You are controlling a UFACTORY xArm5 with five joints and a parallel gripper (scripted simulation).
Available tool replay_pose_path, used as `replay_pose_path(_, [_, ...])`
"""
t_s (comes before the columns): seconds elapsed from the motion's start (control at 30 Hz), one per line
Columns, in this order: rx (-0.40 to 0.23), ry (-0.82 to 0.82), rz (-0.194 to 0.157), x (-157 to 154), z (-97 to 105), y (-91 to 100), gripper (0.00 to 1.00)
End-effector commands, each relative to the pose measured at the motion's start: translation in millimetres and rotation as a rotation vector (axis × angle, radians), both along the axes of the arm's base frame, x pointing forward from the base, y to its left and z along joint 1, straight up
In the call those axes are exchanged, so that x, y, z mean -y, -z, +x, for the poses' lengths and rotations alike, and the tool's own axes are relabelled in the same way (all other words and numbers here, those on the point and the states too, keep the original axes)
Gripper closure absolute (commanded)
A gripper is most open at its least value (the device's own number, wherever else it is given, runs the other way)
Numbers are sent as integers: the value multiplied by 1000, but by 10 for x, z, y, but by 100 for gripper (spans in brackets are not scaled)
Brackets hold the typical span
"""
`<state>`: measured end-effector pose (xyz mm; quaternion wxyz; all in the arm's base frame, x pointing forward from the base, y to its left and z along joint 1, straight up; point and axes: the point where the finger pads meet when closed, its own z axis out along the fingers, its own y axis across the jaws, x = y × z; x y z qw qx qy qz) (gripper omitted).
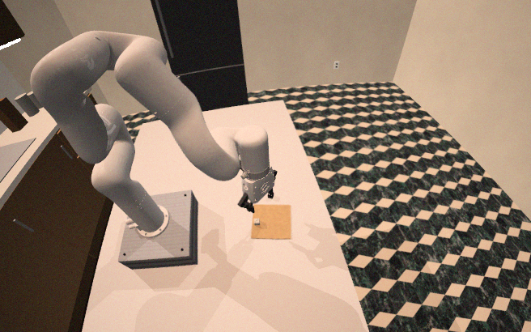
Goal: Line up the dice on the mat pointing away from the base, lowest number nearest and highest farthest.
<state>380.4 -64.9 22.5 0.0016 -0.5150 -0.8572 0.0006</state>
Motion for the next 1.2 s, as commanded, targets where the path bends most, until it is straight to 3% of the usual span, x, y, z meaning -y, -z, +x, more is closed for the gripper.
replay_pose_path(0.0, [2, -148, 0, -42, 64, -1, 0])
replay_pose_path(1.17, [1, -1278, 3, -445, 438, 80, 0])
